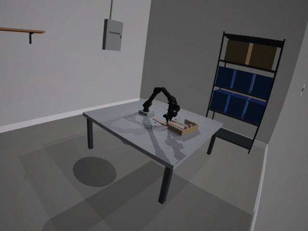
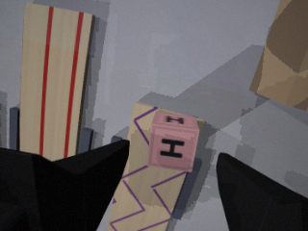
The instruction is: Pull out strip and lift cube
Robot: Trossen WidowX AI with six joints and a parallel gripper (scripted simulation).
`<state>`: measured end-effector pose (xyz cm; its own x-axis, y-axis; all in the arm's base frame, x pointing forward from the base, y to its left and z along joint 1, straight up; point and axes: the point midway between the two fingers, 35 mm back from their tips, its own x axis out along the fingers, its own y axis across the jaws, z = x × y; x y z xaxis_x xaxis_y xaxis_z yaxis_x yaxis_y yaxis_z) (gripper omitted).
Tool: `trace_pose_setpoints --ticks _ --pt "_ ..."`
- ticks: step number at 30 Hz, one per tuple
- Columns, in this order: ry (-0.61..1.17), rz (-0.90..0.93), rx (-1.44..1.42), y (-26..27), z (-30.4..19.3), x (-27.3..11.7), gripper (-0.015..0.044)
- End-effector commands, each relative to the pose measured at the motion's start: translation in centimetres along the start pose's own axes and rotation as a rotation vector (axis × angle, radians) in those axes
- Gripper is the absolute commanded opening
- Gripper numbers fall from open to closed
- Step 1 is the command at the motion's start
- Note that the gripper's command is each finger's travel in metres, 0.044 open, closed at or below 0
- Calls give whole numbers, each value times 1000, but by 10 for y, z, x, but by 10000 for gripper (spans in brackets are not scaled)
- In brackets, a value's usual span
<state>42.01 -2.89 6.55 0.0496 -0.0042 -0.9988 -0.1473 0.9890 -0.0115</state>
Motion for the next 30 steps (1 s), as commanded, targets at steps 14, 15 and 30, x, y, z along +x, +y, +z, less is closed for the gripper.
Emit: trace_pose_setpoints --ticks 14,15,30 --pt "10 4 5 0 -3 32 250" --pt "10 4 5 0 -3 34 250" --pt "8 2 1 0 -2 35 138"
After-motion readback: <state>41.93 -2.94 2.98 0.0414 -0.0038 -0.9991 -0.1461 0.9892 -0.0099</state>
